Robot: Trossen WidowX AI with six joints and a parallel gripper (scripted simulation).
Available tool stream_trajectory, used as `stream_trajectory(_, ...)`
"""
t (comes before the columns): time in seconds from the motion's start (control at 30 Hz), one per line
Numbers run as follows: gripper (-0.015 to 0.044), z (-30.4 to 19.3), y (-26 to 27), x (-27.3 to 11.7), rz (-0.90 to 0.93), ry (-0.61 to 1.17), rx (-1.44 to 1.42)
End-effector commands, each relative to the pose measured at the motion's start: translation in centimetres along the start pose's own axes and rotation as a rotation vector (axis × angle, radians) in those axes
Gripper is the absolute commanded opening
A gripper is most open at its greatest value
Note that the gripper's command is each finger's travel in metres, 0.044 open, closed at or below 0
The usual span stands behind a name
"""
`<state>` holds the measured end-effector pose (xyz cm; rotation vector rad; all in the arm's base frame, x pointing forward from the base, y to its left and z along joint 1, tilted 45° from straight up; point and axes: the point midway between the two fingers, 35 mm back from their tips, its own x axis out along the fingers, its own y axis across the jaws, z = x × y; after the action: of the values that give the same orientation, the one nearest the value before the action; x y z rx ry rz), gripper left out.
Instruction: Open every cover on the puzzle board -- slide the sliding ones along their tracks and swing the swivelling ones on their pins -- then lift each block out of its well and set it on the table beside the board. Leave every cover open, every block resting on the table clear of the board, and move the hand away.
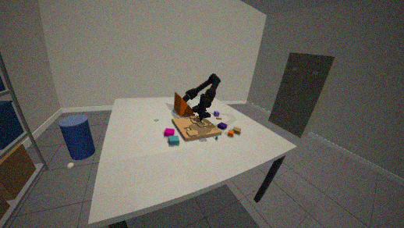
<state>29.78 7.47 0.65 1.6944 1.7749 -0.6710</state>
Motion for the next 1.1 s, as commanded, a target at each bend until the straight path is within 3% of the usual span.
stream_trajectory(0.0, 0.0000, 0.1, -0.1, 0.2, -0.001, 0.005, 0.006)
stream_trajectory(1.07, 0.0000, 3.2, 0.2, 0.2, -0.001, 0.000, 0.006)
